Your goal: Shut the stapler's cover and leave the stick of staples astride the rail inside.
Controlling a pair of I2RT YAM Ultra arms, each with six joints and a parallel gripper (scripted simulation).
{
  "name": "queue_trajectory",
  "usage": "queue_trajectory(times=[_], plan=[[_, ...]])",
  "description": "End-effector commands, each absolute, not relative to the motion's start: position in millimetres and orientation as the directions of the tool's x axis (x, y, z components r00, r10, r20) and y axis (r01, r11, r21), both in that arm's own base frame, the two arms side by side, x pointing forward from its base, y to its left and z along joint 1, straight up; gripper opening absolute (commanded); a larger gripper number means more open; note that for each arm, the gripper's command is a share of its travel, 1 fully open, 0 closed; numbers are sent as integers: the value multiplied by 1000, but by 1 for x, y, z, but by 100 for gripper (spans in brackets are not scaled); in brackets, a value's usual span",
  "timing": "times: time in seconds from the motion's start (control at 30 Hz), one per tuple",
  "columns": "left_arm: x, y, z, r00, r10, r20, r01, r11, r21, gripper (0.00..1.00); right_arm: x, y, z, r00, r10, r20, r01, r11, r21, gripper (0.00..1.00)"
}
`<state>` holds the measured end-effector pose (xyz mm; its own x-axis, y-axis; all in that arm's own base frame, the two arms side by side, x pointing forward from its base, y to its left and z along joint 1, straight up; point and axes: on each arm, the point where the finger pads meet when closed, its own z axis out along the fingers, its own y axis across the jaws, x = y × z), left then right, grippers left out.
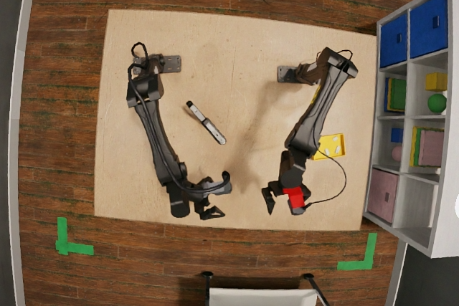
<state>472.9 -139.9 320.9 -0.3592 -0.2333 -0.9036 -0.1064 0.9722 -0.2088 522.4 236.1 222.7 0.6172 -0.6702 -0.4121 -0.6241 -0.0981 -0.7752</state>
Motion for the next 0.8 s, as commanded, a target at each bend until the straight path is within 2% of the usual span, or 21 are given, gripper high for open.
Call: queue_trajectory(times=[0.0, 0.13, 0.2, 0.57, 0.7, 0.77], plan=[[419, -161, 340, -425, -111, -898, 93, 982, -166, 100, 504, 236, 236, 535, -712, -455, -652, -6, -758, 100], [363, -171, 350, -438, -20, -899, 257, 955, -146, 100, 476, 229, 225, 421, -753, -506, -714, 70, -697, 100], [363, -171, 350, -438, -20, -899, 257, 955, -146, 100, 476, 229, 225, 421, -753, -506, -714, 70, -697, 100], [214, -177, 344, -370, 203, -906, 647, 757, -95, 100, 376, 203, 181, -41, -808, -588, -824, 361, -437, 100], [174, -174, 336, -327, 249, -912, 736, 672, -80, 100, 344, 196, 170, -177, -792, -584, -815, 450, -364, 100], [174, -174, 336, -327, 249, -912, 736, 672, -80, 100, 344, 196, 170, -177, -792, -584, -815, 450, -364, 100]])
